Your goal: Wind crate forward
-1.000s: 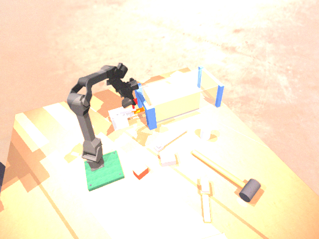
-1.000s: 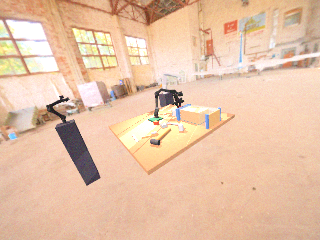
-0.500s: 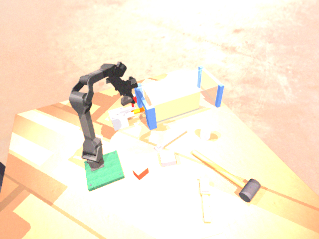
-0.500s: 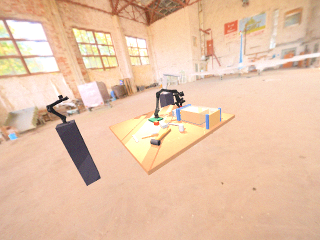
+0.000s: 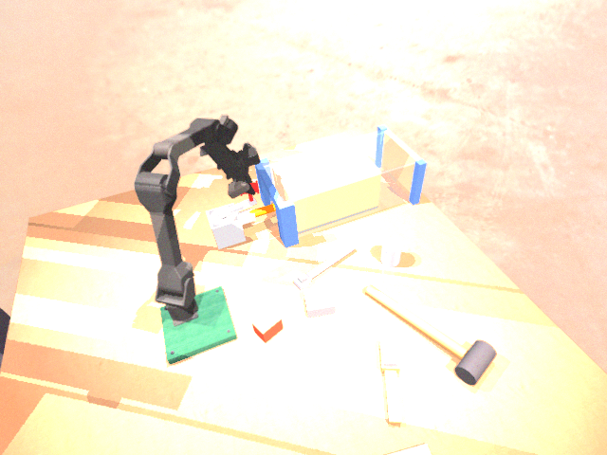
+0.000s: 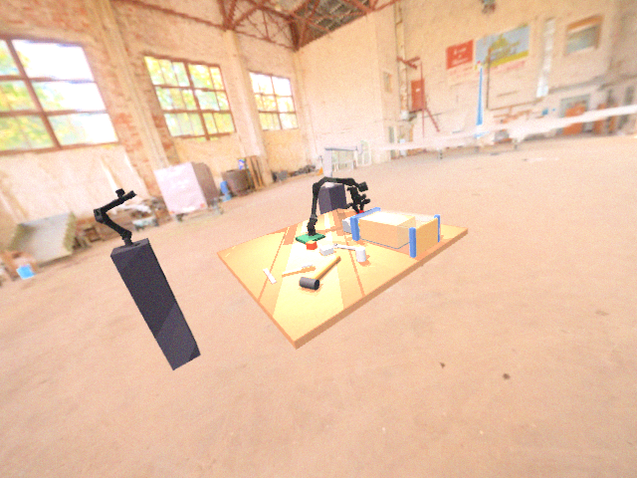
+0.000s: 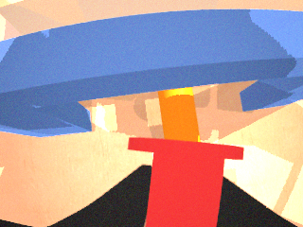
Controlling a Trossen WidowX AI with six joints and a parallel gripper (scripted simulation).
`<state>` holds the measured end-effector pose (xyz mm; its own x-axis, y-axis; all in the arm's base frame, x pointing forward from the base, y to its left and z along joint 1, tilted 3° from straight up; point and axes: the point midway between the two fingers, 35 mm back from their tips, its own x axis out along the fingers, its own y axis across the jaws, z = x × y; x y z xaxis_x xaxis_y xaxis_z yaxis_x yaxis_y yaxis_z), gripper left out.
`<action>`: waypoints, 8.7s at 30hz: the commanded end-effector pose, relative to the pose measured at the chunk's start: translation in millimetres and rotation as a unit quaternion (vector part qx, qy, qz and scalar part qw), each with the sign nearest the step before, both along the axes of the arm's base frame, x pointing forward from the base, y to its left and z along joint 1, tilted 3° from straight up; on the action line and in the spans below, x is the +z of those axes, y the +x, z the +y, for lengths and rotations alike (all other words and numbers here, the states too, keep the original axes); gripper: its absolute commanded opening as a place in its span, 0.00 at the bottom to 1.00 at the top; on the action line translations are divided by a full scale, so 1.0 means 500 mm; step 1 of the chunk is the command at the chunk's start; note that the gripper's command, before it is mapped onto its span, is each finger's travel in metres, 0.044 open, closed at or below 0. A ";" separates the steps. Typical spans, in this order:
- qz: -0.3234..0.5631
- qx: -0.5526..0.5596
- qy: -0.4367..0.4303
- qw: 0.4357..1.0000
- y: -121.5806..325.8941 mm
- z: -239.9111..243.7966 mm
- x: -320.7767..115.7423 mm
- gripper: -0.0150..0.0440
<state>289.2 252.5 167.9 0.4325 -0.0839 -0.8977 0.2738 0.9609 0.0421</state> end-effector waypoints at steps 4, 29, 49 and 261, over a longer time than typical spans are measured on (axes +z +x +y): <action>0.004 0.013 0.016 1.000 -0.016 0.048 -0.002 0.25; 0.005 0.013 0.017 1.000 -0.053 0.104 0.001 0.25; 0.006 0.013 0.018 1.000 -0.094 0.137 0.003 0.25; 0.010 0.013 0.012 1.000 -0.332 -0.179 -0.026 0.25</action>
<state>114.6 170.6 158.4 0.4023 -0.0233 -0.9152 0.2286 0.9706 0.0758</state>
